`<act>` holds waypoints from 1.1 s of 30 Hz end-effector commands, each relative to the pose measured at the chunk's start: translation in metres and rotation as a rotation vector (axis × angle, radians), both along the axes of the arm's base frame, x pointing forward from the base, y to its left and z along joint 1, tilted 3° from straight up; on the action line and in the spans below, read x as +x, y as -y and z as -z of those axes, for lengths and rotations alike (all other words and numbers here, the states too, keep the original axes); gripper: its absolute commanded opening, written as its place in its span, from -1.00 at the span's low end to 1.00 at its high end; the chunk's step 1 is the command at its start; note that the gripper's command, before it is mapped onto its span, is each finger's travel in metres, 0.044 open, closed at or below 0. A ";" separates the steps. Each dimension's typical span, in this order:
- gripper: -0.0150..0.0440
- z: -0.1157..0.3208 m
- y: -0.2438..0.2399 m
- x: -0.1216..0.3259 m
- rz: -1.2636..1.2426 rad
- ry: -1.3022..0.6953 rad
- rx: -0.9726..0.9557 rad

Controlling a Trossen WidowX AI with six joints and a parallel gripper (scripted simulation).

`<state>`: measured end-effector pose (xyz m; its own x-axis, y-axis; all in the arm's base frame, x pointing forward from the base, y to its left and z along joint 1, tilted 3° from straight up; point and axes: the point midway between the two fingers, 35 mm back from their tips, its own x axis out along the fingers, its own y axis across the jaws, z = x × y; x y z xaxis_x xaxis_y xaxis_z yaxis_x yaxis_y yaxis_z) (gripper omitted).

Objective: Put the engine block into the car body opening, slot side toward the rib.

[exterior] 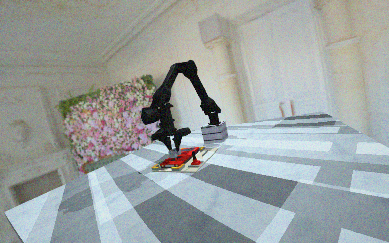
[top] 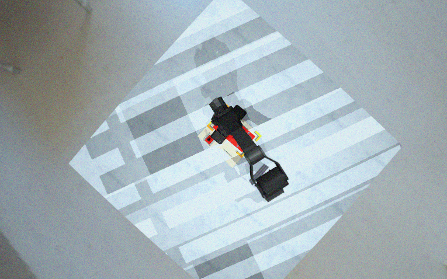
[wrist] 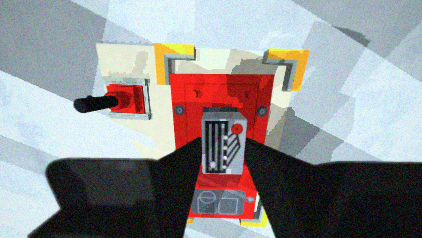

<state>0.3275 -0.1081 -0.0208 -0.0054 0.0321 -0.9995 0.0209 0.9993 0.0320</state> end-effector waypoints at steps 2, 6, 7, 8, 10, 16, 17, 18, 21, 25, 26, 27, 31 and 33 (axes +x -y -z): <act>0.05 0.001 0.000 0.000 0.018 -0.001 -0.003; 0.05 0.002 0.000 0.000 0.021 -0.001 -0.003; 0.05 0.002 0.000 0.000 0.020 -0.001 -0.003; 0.05 0.003 0.000 0.000 0.020 -0.001 -0.003; 0.05 0.003 0.000 0.000 0.018 -0.001 -0.003; 0.05 0.004 0.000 0.000 0.013 -0.001 -0.003; 0.05 0.004 0.000 0.000 0.012 -0.001 -0.003; 0.05 0.005 0.000 0.000 0.011 -0.001 -0.003; 0.05 0.005 0.000 0.000 0.009 -0.001 -0.003; 0.05 0.006 0.000 0.000 0.006 -0.001 -0.003; 0.05 0.006 0.000 0.000 0.005 -0.001 -0.003; 0.05 0.006 0.000 0.000 0.005 -0.001 -0.003; 0.05 0.007 0.000 0.000 0.002 -0.001 -0.003; 0.05 0.007 0.000 0.000 0.002 -0.001 -0.003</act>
<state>0.3277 -0.1078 -0.0272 -0.0055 0.0321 -0.9995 0.0306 0.9990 0.0319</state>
